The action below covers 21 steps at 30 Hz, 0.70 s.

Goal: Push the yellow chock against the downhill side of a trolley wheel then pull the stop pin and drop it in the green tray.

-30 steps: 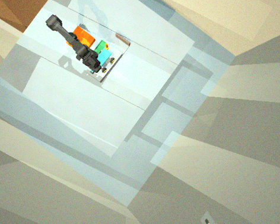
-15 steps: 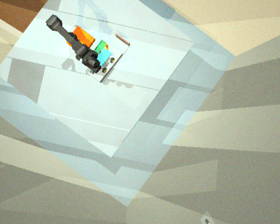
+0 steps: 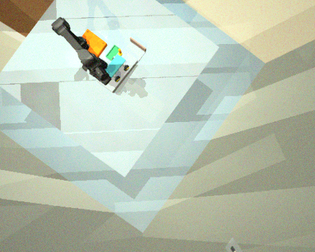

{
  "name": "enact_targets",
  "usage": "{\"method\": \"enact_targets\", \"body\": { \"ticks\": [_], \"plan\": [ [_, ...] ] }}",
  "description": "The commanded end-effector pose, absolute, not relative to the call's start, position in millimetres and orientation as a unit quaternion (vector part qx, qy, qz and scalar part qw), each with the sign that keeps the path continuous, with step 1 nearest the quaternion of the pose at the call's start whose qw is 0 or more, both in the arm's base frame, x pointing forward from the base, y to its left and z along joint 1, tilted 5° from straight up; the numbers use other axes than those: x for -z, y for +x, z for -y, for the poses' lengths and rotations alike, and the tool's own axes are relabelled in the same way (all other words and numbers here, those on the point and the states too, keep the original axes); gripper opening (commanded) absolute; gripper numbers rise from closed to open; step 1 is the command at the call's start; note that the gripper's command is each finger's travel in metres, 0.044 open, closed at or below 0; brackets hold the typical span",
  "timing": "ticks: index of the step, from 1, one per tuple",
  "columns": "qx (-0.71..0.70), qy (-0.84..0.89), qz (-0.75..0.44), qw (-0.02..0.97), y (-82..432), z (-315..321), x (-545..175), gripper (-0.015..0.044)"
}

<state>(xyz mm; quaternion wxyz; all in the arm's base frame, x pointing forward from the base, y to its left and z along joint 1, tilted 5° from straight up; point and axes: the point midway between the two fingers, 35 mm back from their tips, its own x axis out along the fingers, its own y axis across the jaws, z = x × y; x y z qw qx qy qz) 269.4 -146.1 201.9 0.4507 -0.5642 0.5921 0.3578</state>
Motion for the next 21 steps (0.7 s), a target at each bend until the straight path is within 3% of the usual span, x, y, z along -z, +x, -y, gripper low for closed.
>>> {"method": "enact_targets", "body": {
  "ticks": [1,21],
  "plan": [
    [-0.355,-0.568,-0.588,0.453,272,151,-207,0.0],
    [-0.357,-0.567,-0.589,0.452,207,147,-198,0.0]
  ]
}}
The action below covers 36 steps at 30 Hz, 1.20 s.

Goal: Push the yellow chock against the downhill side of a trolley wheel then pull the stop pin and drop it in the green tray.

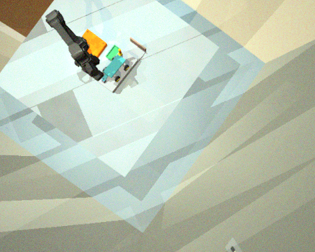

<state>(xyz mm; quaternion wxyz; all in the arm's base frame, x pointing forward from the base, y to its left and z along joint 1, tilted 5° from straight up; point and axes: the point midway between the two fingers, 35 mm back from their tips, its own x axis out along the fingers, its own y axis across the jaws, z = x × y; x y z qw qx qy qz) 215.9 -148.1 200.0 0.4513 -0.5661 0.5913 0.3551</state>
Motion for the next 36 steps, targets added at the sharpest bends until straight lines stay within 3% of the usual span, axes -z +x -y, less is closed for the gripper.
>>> {"method": "enact_targets", "body": {
  "ticks": [1,36],
  "plan": [
    [-0.357,-0.567,-0.589,0.452,203,146,-198,0.0],
    [-0.359,-0.565,-0.588,0.454,204,61,-179,0.0]
  ]
}}
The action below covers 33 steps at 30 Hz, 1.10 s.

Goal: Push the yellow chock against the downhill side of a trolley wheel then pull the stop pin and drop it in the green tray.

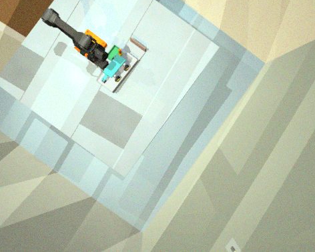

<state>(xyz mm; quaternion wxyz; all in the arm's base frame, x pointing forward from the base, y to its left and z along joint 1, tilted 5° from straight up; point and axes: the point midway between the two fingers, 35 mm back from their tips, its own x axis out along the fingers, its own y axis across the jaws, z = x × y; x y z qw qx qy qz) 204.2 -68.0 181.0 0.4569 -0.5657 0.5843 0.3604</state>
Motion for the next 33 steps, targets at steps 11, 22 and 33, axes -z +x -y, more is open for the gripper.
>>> {"method": "enact_targets", "body": {
  "ticks": [11,22,33],
  "plan": [
    [-0.36,-0.564,-0.587,0.455,209,25,-171,0.0],
    [-0.361,-0.564,-0.587,0.456,213,-13,-162,0.0],
    [-0.362,-0.563,-0.586,0.457,215,-55,-151,0.0]
  ]
}}
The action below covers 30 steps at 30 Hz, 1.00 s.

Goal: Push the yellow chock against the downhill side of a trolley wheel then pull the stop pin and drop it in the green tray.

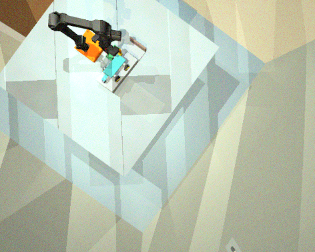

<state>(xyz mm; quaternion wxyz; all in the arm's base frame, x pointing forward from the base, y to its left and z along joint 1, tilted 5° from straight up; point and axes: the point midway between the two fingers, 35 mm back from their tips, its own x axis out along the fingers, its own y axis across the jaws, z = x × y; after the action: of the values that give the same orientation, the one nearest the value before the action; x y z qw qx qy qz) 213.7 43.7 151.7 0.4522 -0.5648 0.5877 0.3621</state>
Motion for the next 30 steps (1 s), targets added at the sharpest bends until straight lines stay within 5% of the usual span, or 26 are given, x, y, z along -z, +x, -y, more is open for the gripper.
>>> {"method": "enact_targets", "body": {
  "ticks": [1,30],
  "plan": [
    [-0.362,-0.563,-0.586,0.457,215,-59,-150,0.0],
    [-0.501,-0.647,-0.457,0.348,216,-88,-145,0.0]
  ]
}}
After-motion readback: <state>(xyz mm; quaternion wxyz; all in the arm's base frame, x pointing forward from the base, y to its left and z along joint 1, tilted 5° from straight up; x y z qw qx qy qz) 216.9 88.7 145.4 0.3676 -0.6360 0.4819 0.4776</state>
